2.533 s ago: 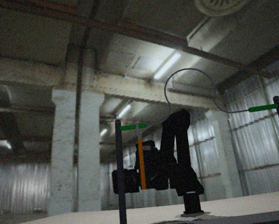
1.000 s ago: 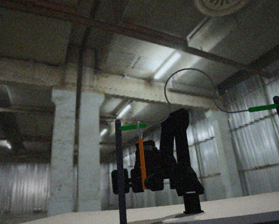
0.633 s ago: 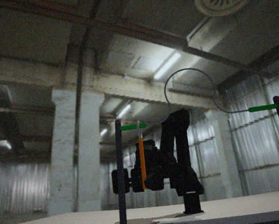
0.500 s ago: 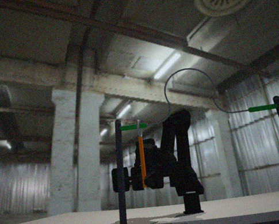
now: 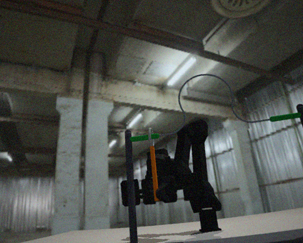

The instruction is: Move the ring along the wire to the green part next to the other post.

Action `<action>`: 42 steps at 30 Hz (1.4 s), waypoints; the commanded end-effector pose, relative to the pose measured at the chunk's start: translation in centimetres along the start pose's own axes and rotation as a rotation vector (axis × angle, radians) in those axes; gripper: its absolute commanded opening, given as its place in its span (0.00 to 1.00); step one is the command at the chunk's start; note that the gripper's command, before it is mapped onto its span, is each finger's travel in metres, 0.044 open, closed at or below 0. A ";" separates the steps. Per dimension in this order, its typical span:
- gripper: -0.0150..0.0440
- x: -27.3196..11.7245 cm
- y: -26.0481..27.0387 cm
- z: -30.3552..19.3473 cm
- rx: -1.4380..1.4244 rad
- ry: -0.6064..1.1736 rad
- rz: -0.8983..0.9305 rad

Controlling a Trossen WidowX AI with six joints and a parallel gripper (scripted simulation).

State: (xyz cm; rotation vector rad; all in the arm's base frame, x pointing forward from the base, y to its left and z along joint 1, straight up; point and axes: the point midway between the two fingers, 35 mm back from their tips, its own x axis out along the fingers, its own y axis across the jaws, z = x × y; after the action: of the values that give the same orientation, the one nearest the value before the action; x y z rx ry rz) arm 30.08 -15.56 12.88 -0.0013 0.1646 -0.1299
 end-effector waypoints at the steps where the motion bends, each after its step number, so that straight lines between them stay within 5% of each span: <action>1: 0.00 0.1 -0.1 0.2 -0.005 -0.003 0.001; 42: 0.00 0.1 2.0 0.2 0.001 -0.001 0.006</action>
State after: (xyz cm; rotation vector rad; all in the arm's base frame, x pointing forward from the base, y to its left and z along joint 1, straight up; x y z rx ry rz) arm 30.58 -14.02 13.33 -0.0093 0.1563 -0.1221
